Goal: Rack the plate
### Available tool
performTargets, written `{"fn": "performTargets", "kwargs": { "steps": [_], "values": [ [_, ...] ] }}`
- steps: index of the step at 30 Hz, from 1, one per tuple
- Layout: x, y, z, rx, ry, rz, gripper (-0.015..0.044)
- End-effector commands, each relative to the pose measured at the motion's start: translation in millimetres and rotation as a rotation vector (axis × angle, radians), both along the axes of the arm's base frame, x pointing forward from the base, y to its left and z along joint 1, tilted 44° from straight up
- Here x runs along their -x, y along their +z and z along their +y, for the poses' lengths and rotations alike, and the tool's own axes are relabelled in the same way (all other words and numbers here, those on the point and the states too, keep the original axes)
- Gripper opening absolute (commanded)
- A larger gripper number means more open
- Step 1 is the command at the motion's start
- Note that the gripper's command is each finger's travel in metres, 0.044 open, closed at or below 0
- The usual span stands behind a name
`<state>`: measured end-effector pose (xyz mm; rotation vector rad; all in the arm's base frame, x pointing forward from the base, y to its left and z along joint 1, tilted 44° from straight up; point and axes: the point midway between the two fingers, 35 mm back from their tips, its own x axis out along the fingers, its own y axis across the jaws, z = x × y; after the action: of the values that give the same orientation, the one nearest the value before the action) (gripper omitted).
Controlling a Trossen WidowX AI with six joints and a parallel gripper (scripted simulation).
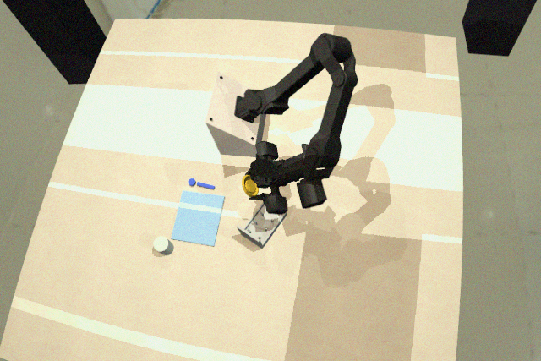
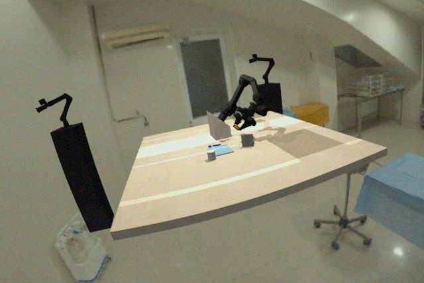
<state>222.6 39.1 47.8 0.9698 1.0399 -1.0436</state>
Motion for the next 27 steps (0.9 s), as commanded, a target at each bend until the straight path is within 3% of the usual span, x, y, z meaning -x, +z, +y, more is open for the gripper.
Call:
{"fn": "performTargets", "kwargs": {
  "steps": [1, 27],
  "values": [
    [0, -3, 1, 0.053, 0.028, -0.047, 0.0000],
    [-8, 7, 31, 0.324, 0.219, -0.515, 0.0000]
  ]
}}
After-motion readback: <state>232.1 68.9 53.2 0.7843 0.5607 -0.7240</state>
